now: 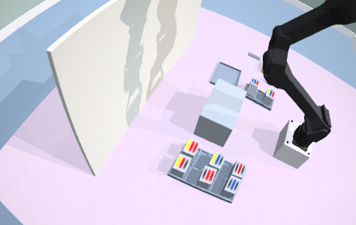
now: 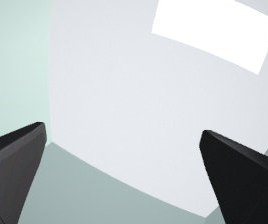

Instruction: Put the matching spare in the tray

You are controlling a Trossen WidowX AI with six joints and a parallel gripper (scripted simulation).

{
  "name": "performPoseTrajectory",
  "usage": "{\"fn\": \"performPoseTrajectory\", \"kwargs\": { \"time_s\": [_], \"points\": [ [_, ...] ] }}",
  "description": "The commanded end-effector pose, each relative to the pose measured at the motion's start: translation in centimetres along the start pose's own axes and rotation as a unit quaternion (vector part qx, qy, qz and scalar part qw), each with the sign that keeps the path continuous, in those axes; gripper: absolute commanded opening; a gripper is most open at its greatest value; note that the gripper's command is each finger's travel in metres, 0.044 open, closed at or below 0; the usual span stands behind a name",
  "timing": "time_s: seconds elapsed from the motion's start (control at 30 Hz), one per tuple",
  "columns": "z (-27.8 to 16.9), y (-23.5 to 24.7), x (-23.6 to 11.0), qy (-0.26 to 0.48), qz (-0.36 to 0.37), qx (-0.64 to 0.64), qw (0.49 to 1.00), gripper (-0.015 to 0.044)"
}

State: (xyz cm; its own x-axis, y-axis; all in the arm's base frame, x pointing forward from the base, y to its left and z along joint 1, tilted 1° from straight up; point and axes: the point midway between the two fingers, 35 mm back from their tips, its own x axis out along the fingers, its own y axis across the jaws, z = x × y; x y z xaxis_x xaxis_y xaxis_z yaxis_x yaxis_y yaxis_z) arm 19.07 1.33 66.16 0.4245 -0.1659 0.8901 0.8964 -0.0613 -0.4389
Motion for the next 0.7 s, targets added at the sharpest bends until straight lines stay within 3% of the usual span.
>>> {"fn": "performPoseTrajectory", "kwargs": {
  "time_s": [0.0, 0.23, 0.43, 0.67],
  "points": [
    [0.0, 0.0, 0.0, 0.0, 0.0, 0.0, 1.0, 0.0426],
    [0.1, -1.0, -0.1, -0.001, -0.011, 0.008, 1.0, 0.044],
    [-0.8, -8.9, -1.2, 0.008, -0.106, 0.082, 0.991, 0.044],
    [-5.6, -16.3, -2.9, 0.05, -0.196, 0.187, 0.961, 0.044]
  ]
}}
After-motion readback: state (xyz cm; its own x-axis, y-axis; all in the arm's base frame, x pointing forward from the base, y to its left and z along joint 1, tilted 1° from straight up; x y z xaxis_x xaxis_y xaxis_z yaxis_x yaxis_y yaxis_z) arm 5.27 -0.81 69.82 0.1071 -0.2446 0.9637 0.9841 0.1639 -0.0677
